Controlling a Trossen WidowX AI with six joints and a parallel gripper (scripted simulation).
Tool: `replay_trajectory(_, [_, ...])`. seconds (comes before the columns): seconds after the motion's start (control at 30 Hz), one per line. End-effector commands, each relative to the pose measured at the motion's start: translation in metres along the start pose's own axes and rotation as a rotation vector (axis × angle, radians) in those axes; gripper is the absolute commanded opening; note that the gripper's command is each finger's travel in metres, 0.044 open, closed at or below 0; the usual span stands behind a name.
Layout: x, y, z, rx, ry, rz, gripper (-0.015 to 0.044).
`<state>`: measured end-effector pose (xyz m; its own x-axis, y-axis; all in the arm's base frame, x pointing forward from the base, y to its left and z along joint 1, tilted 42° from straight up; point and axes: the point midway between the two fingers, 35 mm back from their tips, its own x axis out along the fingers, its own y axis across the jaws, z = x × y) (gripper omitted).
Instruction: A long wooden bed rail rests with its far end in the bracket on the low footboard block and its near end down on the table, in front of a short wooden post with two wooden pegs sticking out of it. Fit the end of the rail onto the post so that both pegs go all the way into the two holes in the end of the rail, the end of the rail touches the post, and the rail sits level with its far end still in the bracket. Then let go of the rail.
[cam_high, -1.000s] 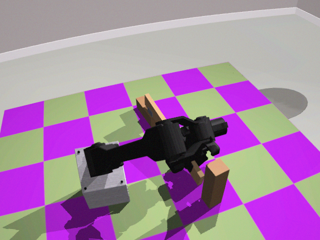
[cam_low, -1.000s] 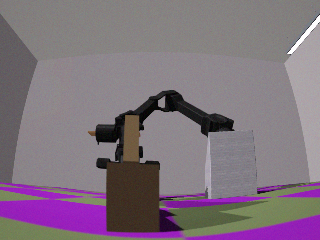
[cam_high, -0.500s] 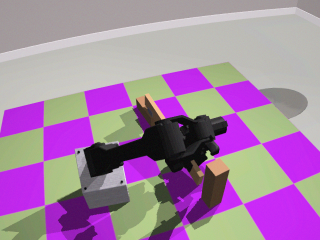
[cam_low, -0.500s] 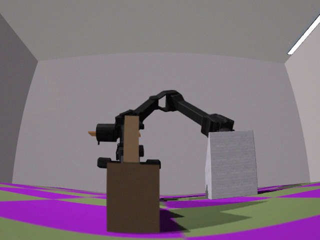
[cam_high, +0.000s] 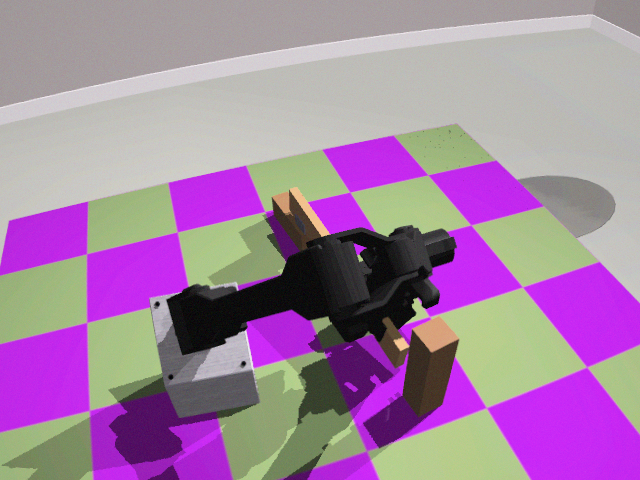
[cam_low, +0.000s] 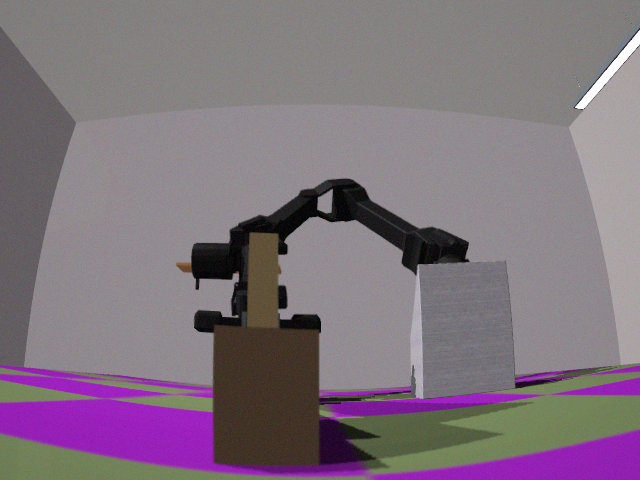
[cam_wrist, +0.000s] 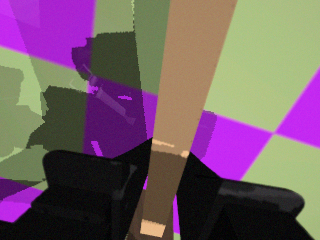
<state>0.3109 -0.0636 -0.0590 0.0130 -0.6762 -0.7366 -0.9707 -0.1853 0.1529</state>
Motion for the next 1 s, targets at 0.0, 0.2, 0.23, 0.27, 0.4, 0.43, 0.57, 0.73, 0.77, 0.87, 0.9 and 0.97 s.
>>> replay_trajectory(0.0, [-0.007, -0.004, 0.001, 0.001, -0.005, -0.016, 0.0000])
replay_trajectory(0.2, [-0.010, -0.005, 0.001, 0.001, -0.005, -0.016, 0.0000])
replay_trajectory(0.23, [-0.010, -0.005, 0.001, 0.001, -0.005, -0.016, 0.0000])
replay_trajectory(0.27, [-0.011, -0.005, 0.001, 0.001, -0.005, -0.016, 0.0000])
replay_trajectory(0.4, [-0.013, -0.005, 0.001, 0.001, -0.005, -0.016, 0.0000])
replay_trajectory(0.43, [-0.014, -0.005, 0.001, 0.001, -0.005, -0.016, 0.0000])
replay_trajectory(0.57, [-0.016, -0.005, 0.001, 0.001, -0.005, -0.016, 0.0000])
replay_trajectory(0.73, [-0.018, -0.005, 0.001, 0.001, -0.005, -0.016, 0.0000])
replay_trajectory(0.77, [-0.019, -0.005, 0.001, 0.001, -0.005, -0.016, 0.0000])
replay_trajectory(0.87, [-0.020, -0.005, 0.001, 0.001, -0.005, -0.016, 0.0000])
replay_trajectory(0.9, [-0.021, -0.005, 0.001, 0.001, -0.005, -0.016, 0.0000])
replay_trajectory(0.97, [-0.022, -0.005, 0.001, 0.001, -0.005, -0.016, 0.0000])
